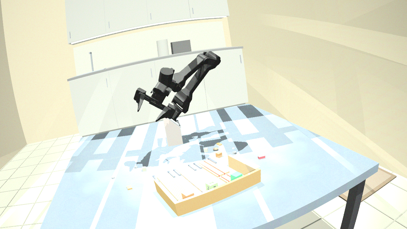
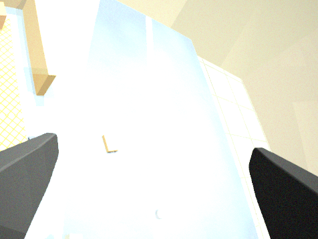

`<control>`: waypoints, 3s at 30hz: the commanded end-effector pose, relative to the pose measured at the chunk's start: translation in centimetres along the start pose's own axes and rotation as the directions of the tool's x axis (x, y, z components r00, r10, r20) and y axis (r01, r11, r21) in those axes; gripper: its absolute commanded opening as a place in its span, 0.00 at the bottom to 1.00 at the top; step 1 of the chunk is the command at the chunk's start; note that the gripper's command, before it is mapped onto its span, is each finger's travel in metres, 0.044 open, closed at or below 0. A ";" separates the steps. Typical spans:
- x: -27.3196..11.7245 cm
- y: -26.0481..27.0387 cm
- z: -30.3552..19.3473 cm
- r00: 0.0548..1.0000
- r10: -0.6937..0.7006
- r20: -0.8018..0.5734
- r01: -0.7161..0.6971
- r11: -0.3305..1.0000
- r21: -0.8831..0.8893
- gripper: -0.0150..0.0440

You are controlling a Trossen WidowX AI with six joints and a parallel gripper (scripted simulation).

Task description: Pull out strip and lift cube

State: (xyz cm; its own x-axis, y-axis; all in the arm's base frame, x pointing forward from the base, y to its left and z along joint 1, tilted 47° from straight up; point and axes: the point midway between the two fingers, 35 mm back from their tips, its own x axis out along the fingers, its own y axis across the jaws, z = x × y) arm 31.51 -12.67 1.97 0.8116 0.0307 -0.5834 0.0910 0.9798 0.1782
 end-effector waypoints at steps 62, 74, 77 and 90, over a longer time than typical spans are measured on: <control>7.8 17.2 -1.7 0.386 0.585 -0.713 -0.680 0.703 0.208 0.25; 8.6 18.3 -3.0 0.387 0.584 -0.714 -0.680 0.704 0.208 0.25; 8.8 18.6 -3.3 0.387 0.584 -0.714 -0.679 0.704 0.208 0.25; 9.6 19.9 -4.8 0.387 0.585 -0.713 -0.680 0.703 0.208 0.25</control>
State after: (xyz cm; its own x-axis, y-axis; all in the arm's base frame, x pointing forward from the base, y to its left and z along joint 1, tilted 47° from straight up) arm 38.64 7.45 -3.42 -0.0358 0.7228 -0.6902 -0.3730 0.6310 0.6802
